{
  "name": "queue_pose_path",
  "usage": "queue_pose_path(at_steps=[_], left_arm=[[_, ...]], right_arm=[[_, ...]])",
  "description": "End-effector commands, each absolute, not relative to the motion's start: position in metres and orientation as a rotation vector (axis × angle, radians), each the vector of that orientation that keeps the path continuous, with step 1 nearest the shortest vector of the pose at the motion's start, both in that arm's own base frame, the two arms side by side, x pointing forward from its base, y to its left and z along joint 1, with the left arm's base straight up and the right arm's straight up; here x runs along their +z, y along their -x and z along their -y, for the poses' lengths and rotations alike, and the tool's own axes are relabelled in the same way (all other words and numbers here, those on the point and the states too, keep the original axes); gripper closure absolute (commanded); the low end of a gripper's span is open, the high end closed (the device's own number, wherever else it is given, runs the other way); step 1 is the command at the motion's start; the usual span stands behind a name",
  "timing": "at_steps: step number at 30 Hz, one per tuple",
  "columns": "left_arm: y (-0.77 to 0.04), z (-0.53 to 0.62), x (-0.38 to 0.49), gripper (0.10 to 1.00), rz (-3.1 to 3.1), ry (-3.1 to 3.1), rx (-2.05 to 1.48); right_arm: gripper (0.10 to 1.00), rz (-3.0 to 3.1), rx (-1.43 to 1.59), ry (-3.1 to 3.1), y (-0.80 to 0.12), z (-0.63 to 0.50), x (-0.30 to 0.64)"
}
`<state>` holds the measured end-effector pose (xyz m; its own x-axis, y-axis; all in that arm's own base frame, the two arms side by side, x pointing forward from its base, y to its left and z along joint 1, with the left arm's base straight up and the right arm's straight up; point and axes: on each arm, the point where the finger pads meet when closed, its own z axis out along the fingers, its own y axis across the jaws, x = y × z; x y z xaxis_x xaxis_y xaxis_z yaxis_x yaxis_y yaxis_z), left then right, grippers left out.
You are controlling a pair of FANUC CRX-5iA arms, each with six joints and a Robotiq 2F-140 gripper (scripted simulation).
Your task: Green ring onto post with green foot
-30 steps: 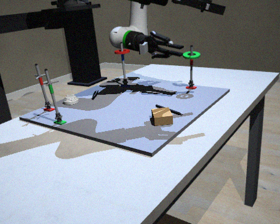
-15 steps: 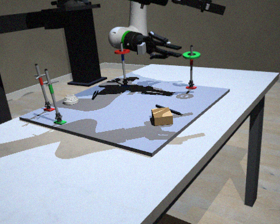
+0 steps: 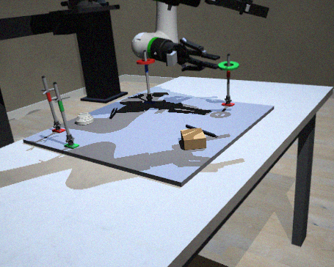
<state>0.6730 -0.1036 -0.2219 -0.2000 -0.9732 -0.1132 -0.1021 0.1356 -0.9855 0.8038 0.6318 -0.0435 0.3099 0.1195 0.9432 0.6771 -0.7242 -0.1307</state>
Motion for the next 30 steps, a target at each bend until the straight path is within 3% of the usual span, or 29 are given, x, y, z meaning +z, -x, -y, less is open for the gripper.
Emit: queue_pose_path(at_steps=[1, 30], left_arm=[[-0.68, 0.105, -0.222, 0.849, -1.494, 1.099, -1.198], [-0.708, 0.11, -0.226, 0.849, -1.493, 1.1, -1.197]], right_arm=[[0.098, 0.703, -1.426, 2.063, -0.804, -0.632, -0.041], [0.098, 0.703, -1.426, 2.063, -0.804, -0.632, -0.041]])
